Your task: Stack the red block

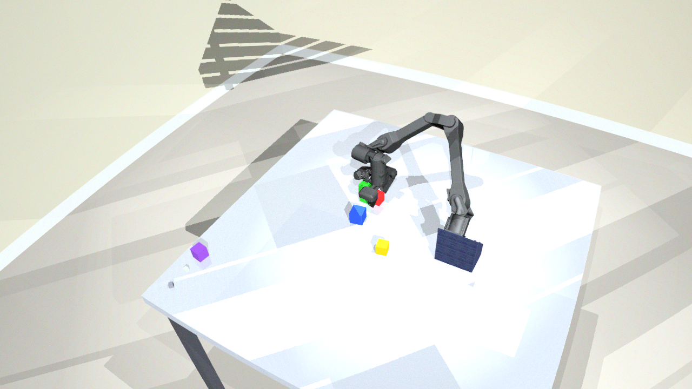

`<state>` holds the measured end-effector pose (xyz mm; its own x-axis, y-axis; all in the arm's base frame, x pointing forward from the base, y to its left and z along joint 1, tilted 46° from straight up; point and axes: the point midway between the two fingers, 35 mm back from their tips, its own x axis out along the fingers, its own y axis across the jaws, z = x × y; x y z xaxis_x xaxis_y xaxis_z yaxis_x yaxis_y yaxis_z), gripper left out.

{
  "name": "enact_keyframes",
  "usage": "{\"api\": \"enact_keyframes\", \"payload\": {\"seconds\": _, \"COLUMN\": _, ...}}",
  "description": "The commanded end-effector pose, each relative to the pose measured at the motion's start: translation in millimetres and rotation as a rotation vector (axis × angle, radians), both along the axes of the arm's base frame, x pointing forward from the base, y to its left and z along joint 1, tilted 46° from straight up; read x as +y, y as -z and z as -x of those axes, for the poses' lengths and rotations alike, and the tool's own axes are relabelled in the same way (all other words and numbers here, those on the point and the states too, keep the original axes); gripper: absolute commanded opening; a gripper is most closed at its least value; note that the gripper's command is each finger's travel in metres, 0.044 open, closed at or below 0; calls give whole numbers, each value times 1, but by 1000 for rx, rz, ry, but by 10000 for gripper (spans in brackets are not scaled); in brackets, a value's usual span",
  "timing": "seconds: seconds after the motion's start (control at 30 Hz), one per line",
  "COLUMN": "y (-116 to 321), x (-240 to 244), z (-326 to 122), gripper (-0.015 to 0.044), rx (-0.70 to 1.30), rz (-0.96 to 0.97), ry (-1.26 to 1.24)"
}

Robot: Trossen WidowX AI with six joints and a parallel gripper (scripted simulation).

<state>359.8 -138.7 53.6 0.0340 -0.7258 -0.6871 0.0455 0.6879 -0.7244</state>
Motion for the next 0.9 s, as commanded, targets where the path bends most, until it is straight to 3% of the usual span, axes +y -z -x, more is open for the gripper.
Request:
{"api": "enact_keyframes", "payload": {"seconds": 0.0, "y": 3, "x": 0, "z": 1, "gripper": 440, "rx": 8, "rz": -3, "ry": -7}}
{"api": "enact_keyframes", "payload": {"seconds": 0.3, "y": 2, "x": 1, "z": 1, "gripper": 440, "rx": 8, "rz": -3, "ry": -7}}
{"api": "enact_keyframes", "payload": {"seconds": 0.63, "y": 2, "x": 1, "z": 1, "gripper": 177, "rx": 8, "rz": -3, "ry": -7}}
{"api": "enact_keyframes", "payload": {"seconds": 0.87, "y": 2, "x": 1, "z": 1, "gripper": 131, "rx": 8, "rz": -3, "ry": -7}}
